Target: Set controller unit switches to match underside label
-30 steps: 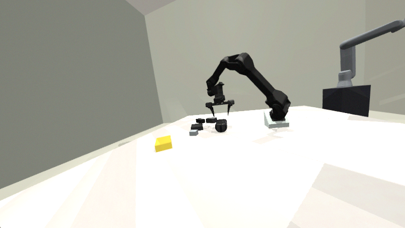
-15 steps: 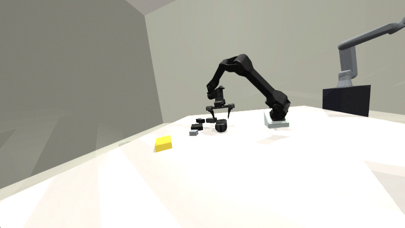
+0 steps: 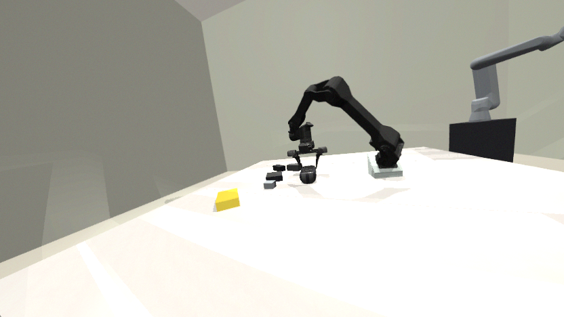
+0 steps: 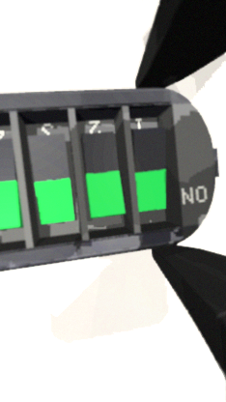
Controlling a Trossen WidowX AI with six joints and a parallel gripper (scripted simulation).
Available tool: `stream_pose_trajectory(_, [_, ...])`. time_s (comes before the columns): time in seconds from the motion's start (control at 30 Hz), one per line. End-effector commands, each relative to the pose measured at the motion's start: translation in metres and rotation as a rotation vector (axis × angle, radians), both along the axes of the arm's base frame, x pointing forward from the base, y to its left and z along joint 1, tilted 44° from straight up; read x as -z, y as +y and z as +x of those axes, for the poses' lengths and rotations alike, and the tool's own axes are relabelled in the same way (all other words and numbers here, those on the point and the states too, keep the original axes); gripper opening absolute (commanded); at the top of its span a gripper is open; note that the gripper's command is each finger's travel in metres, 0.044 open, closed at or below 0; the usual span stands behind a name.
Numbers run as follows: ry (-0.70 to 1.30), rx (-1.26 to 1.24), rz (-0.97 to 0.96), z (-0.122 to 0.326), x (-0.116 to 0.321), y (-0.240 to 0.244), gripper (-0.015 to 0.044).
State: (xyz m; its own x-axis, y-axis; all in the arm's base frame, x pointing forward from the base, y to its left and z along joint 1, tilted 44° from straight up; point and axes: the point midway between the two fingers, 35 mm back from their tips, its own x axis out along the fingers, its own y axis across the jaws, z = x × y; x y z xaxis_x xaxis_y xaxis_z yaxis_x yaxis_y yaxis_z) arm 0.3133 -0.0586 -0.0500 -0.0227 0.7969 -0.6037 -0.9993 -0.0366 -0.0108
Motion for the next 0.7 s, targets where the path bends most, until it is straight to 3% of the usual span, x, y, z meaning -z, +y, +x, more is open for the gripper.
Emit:
stream_pose_trajectory(0.0, [0.002, 0.003, 0.003, 0.0, 0.0004, 0.0006, 0.0326])
stream_pose_trajectory(0.67, [0.002, 0.003, 0.0, 0.0001, -0.0063, -0.0021, 0.0336])
